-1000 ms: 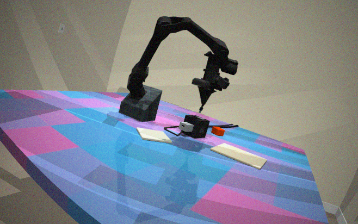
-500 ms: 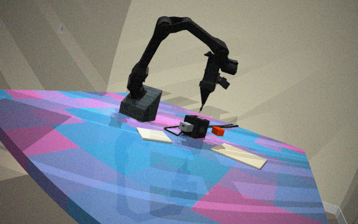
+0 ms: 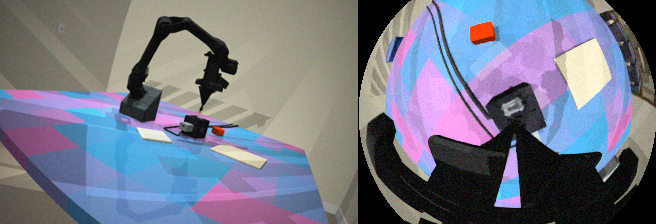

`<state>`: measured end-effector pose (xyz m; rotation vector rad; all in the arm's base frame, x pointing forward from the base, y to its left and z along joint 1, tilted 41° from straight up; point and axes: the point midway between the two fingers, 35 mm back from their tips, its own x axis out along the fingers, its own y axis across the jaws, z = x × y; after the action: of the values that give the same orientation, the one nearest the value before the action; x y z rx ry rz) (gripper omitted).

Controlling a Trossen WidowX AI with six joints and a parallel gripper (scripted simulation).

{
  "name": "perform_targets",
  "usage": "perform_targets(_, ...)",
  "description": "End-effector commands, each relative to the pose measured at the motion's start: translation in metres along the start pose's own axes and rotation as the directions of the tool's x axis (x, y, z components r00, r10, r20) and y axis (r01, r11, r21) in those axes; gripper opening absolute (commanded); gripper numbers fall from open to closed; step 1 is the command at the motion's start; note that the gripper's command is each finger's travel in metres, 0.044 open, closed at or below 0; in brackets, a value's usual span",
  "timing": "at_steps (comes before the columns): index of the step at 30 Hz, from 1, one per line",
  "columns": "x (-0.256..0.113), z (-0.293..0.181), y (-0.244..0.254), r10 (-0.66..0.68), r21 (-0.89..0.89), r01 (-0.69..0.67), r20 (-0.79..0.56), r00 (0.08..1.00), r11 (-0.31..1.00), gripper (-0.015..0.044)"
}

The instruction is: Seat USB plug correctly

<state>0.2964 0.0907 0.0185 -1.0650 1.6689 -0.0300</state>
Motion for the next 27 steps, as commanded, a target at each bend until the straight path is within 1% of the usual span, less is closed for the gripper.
perform_targets(1, 0.0003, 0.0003, 0.0, 0.001, -0.112, 0.0, 0.001, 1.0, 0.994, 0.0)
perform_targets(10, 0.0003, 0.0003, 0.0, 0.001, -0.341, 0.0, 0.001, 1.0, 0.94, 0.0)
perform_targets(19, 0.0003, 0.0003, 0.0, 0.001, -0.547, 0.0, 0.001, 1.0, 0.837, 0.0)
perform_targets(27, 0.0003, 0.0003, 0.0, 0.001, -0.562, 0.0, 0.001, 1.0, 0.827, 0.0)
